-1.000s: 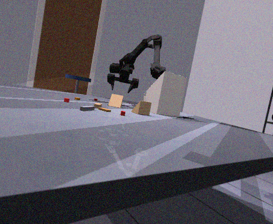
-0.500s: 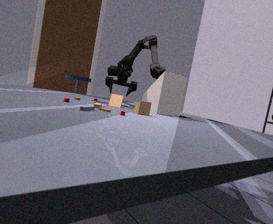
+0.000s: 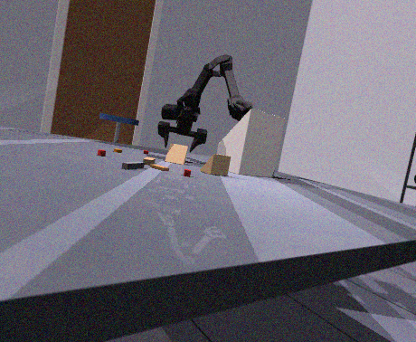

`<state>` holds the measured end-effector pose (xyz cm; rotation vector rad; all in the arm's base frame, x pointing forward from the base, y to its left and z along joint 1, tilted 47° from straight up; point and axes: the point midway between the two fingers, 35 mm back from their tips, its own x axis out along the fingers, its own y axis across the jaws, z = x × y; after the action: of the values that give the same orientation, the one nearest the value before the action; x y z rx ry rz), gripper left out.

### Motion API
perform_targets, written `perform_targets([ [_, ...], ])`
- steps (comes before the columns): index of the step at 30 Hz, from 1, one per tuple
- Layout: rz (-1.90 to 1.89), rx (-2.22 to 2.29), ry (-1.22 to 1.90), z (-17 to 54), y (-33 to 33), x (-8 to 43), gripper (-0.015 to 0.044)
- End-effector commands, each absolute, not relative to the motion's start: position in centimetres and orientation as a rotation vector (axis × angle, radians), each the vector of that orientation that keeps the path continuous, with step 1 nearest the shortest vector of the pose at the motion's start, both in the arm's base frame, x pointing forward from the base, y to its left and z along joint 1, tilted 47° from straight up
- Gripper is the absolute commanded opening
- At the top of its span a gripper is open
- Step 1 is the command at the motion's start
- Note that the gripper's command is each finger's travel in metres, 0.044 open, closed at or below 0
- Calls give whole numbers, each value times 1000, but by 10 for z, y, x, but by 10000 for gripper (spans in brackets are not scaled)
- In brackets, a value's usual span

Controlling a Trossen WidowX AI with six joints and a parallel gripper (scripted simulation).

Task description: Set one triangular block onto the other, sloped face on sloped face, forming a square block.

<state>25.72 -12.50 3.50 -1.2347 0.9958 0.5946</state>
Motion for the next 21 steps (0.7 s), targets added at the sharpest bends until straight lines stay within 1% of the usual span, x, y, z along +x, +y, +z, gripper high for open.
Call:
perform_targets([
  [1, 596, -1228, 1003, 28, -126, 260, 440],
  [21, 597, -1228, 1003, -1, -129, 275, 440],
])
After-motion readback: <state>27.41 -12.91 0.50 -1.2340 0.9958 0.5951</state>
